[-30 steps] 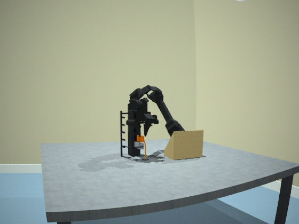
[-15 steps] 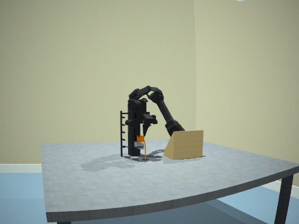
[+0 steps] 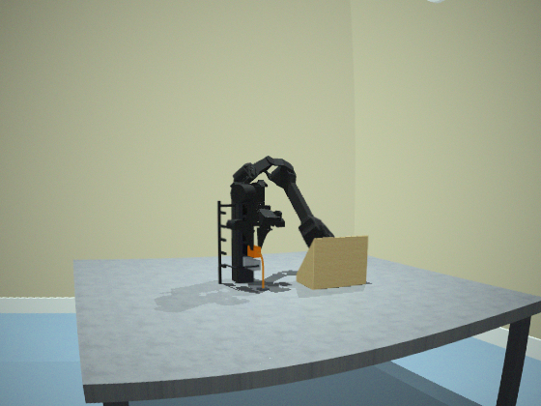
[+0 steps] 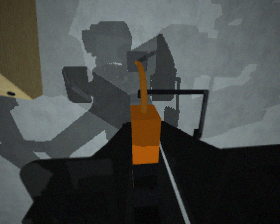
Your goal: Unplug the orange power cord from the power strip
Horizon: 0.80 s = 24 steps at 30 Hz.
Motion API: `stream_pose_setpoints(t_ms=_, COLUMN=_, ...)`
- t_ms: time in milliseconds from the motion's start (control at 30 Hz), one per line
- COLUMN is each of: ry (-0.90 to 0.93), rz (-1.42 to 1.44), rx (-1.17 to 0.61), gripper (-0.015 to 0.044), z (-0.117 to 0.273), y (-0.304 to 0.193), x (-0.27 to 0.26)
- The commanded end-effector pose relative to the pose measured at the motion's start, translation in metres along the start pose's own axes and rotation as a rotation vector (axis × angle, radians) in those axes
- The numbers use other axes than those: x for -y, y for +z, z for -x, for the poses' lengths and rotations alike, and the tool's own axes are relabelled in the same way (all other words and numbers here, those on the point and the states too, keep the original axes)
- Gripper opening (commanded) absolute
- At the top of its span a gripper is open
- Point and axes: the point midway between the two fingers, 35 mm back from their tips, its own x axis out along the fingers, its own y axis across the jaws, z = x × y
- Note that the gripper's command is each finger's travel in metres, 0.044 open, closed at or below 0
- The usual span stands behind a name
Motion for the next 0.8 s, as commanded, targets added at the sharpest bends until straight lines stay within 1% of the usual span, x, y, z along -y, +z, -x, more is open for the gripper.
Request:
stream_pose_setpoints(t_ms=0, ry=0.001, rz=0.003, rx=0.000, gripper=0.0015, z=0.000, y=0.000, x=0.000)
stream_pose_setpoints(t_ms=100, ry=0.001, rz=0.003, rx=0.000, gripper=0.0000, z=0.000, y=0.000, x=0.000)
stream_pose_setpoints(t_ms=767, ry=-0.003, rz=0.004, rx=0.004, gripper=0.0000, z=0.002, y=0.030, x=0.002)
